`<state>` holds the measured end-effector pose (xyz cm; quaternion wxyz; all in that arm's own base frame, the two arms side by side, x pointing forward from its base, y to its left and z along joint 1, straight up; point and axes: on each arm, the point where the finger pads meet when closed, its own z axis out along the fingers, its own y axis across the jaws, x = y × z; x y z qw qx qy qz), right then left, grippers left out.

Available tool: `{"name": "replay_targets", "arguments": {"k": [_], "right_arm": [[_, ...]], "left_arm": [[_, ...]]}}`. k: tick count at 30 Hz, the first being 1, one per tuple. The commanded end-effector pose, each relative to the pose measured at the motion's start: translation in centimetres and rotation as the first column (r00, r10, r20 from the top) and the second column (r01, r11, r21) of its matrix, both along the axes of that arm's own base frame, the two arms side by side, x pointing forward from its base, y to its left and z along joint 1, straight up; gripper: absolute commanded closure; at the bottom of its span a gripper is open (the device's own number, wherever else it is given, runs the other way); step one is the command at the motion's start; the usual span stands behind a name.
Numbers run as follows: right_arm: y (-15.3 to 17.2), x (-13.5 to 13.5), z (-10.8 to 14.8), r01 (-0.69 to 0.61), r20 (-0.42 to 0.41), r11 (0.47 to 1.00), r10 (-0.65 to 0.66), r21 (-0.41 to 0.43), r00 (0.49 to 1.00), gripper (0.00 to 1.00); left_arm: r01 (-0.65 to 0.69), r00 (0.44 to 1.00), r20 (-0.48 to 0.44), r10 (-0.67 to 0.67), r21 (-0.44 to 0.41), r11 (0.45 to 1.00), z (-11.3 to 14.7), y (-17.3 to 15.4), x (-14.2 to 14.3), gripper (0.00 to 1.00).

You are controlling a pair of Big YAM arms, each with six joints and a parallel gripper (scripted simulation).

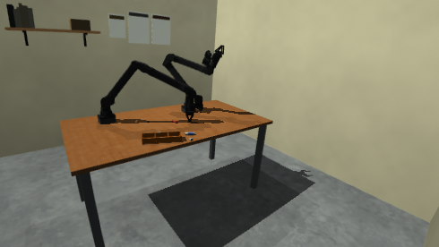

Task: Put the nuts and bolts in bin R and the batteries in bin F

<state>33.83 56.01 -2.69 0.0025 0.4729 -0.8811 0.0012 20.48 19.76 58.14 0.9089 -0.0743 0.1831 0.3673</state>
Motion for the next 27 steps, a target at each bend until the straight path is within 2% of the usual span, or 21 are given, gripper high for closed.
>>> {"name": "replay_targets", "arguments": {"k": [1, 4, 5, 6, 8, 12, 27], "right_arm": [[1.02, 0.83, 1.6, 0.0, 0.023, 0.999, -0.001, 0.037, 1.0, 0.7], [1.0, 0.83, 1.58, 0.0, 0.023, 0.999, -0.001, 0.037, 1.0, 0.7], [0.21, 1.2, 2.19, 0.002, 0.029, 0.999, -0.003, 0.045, 1.0, 0.89], [0.99, 0.83, 1.57, 0.0, 0.023, 0.999, -0.001, 0.037, 1.0, 0.89], [0.2, 1.19, 2.18, 0.003, 0.029, 0.999, -0.004, 0.045, 1.0, 0.89], [0.96, 0.83, 1.55, 0.0, 0.023, 0.999, -0.001, 0.037, 1.0, 0.89], [0.15, 1.15, 2.14, 0.003, 0.029, 0.999, -0.004, 0.045, 1.0, 0.89]], "left_arm": [[-0.017, 1.0, 0.023, 0.017, 0.023, 1.0, 0.49, -0.35, -1.0, 0.0], [-0.017, 1.0, 0.023, 0.017, 0.023, 1.0, 0.49, -0.35, -1.0, 0.0], [-0.017, 1.0, 0.023, 0.017, 0.023, 1.0, 0.49, -0.35, -1.0, 0.0], [-0.017, 1.0, 0.023, 0.017, 0.023, 1.0, 0.49, -0.35, -1.0, 0.0], [-0.017, 1.0, 0.023, 0.017, 0.023, 1.0, 0.49, -0.35, -1.0, 0.0], [-0.017, 1.0, 0.023, 0.017, 0.023, 1.0, 0.49, -0.35, -1.0, 0.0], [-0.017, 1.0, 0.023, 0.017, 0.023, 1.0, 0.49, -0.35, -1.0, 0.0]]}}
